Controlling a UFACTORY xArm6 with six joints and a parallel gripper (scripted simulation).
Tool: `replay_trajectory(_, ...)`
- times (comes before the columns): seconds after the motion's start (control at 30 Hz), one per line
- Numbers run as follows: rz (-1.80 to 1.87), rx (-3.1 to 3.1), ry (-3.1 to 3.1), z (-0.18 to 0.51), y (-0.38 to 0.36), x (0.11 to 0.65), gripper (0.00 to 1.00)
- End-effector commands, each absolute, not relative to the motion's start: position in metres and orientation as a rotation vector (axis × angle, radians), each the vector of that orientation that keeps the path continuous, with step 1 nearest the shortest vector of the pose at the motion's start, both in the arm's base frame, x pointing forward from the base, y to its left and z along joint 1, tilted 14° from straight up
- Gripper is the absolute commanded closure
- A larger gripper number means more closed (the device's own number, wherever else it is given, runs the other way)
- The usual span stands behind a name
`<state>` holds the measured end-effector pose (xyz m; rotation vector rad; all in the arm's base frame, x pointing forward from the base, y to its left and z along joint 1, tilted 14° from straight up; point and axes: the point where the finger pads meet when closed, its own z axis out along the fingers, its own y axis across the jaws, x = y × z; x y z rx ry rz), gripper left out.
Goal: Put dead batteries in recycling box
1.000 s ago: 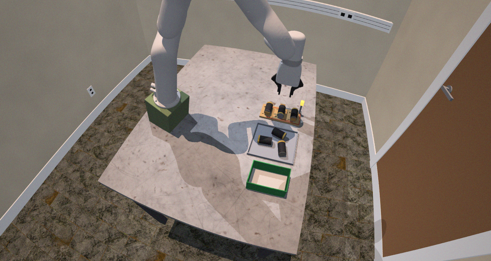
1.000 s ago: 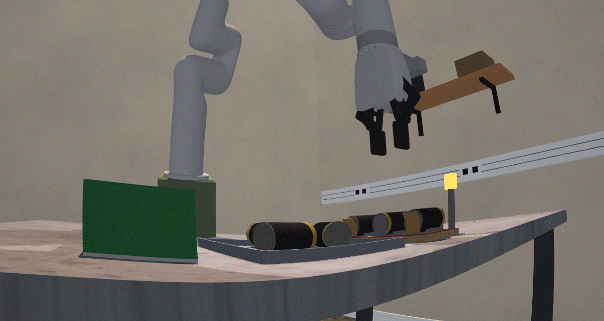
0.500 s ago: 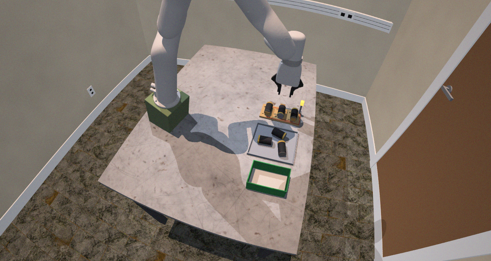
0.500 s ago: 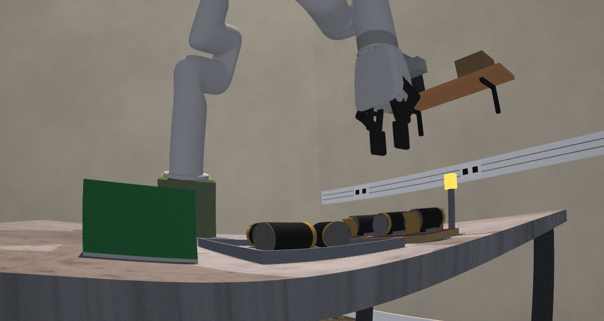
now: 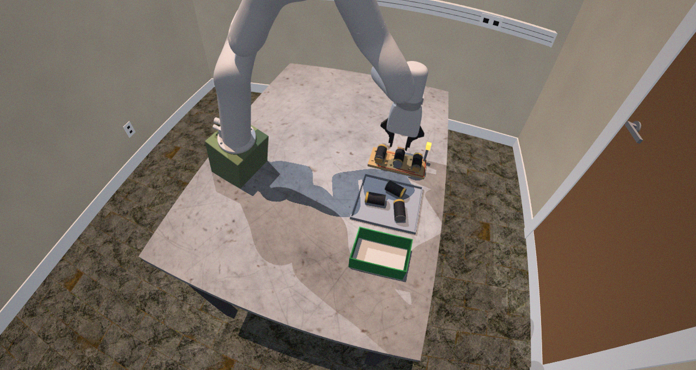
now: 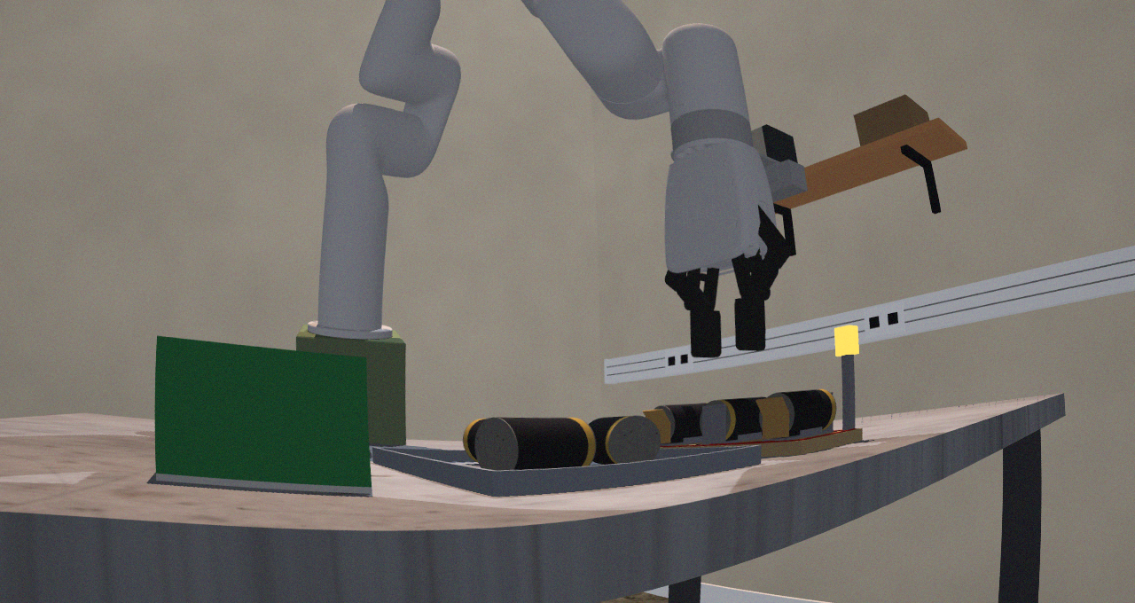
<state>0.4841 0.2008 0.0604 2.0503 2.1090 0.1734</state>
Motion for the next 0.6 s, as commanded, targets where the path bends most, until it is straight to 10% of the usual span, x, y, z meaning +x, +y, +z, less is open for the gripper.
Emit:
replay_trajectory(0.0, 0.194, 2.044, 2.102, 0.0501, 0.2037, 0.4955, 0.49)
replay_trajectory(0.57, 0.194, 2.044, 2.102, 0.0504, 0.2043, 0.4969, 0.49)
